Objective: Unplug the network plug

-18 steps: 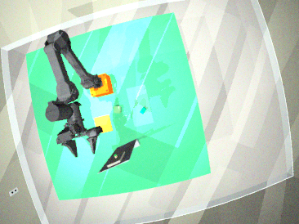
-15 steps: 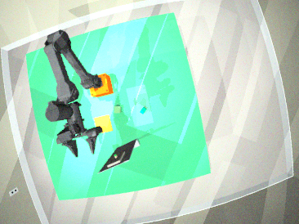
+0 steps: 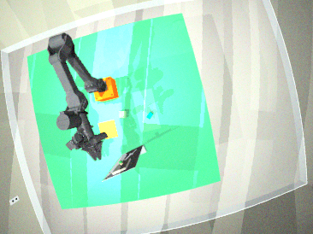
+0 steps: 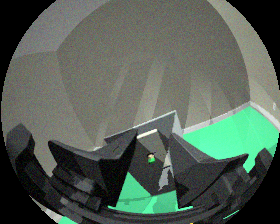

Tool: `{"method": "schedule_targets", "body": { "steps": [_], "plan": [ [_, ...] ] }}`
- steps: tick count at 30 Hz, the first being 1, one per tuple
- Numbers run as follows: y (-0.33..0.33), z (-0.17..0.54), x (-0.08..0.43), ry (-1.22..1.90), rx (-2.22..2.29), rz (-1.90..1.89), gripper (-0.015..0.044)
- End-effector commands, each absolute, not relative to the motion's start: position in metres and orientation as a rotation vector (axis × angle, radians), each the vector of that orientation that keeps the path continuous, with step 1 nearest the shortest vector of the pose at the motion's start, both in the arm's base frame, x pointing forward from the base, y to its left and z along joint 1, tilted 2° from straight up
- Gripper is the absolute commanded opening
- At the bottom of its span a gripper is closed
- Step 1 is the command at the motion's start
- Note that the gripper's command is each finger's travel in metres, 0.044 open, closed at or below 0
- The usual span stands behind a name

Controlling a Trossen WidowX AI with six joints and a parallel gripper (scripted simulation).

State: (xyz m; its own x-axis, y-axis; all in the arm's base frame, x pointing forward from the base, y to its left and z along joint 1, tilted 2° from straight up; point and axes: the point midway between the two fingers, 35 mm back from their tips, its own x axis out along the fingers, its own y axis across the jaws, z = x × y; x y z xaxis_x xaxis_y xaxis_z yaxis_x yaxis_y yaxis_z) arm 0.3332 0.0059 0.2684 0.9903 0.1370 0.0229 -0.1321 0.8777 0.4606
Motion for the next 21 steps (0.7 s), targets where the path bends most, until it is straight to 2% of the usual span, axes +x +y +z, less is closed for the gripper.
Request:
{"method": "schedule_targets", "body": {
  "steps": [1, 21],
  "plan": [
    [0.007, 0.248, 0.334, 0.048, 0.632, 0.184, 0.0156],
    [0.015, 0.177, 0.308, 0.267, 1.313, 0.333, 0.0156]
  ]
}}
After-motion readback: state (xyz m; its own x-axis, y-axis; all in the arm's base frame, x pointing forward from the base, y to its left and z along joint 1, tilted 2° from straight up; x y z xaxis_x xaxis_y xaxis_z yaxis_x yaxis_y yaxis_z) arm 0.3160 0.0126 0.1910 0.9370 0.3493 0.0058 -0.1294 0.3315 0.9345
